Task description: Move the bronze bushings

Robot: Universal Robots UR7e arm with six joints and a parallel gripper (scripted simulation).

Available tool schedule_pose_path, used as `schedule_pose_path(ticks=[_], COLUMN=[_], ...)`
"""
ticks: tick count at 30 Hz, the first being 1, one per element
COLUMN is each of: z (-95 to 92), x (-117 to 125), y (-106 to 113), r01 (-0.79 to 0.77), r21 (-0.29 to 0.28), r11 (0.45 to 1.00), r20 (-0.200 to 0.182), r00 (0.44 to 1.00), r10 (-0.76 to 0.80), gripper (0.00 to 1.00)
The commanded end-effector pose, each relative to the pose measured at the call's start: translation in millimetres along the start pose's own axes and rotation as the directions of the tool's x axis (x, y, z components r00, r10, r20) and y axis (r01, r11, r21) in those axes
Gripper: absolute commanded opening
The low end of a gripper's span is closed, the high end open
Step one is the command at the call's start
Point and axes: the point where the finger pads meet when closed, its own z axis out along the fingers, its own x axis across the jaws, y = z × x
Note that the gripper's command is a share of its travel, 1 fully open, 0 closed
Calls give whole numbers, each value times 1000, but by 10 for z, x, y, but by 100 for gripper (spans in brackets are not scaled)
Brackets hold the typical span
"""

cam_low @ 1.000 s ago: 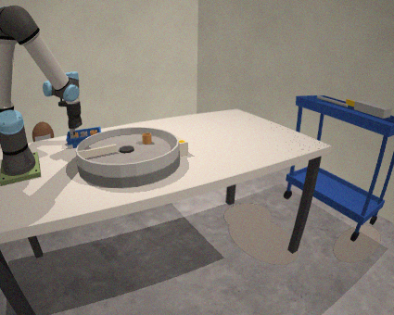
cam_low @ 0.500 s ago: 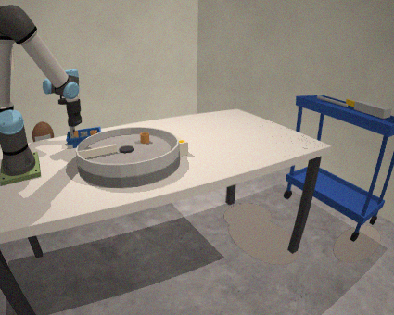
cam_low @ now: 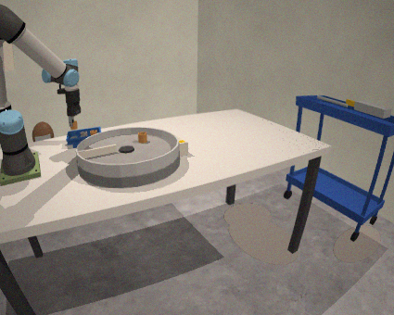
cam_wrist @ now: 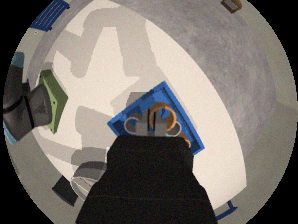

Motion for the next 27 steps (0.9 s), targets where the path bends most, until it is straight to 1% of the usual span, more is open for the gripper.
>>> schedule_pose_path(ticks=[1,6,10,27], z=[-235,-408,-484,-510], x=[-1,-1,-1,-1], y=[2,2,2,2], r01=[0,0,0,0], r21=[0,0,0,0], r11=[1000,1000,1000,1000], r20=[1,1,1,1], r00=[1000,1000,1000,1000], r10=[0,0,0,0], gripper=[0,0,0,0])
